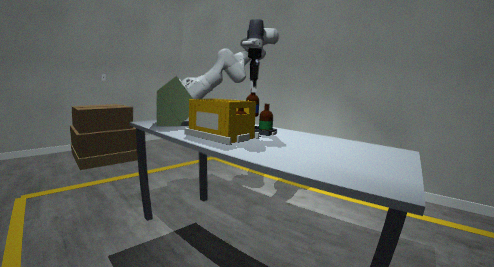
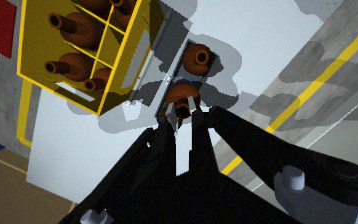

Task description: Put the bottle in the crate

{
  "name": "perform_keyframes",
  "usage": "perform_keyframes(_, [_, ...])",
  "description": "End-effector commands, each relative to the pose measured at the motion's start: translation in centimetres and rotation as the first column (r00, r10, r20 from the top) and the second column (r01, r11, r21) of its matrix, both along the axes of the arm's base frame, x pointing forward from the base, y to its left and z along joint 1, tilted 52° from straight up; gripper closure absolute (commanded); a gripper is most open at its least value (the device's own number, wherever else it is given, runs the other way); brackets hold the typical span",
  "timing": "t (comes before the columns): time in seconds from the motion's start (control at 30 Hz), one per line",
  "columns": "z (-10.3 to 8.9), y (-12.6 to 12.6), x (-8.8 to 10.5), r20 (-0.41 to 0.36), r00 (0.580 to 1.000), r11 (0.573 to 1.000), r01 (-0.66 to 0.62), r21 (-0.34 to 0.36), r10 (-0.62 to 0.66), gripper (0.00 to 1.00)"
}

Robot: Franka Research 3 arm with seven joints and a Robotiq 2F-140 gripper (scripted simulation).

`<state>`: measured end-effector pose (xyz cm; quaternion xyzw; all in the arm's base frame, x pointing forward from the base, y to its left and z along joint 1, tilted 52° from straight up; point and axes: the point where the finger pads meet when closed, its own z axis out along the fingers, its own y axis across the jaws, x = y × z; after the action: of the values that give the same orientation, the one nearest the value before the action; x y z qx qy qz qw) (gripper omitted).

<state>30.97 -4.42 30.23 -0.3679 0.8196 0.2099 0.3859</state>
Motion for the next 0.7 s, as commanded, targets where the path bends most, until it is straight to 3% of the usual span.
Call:
perform_keyframes(0.0, [0.14,-0.24,-0.02,-0.001,1.0,1.0,0.007,0.001,-0.007,1.0])
perform_keyframes(0.67, [0.92,-1.05,-0.66,-0.001,1.0,1.0,0.007,0.001,-0.007,1.0])
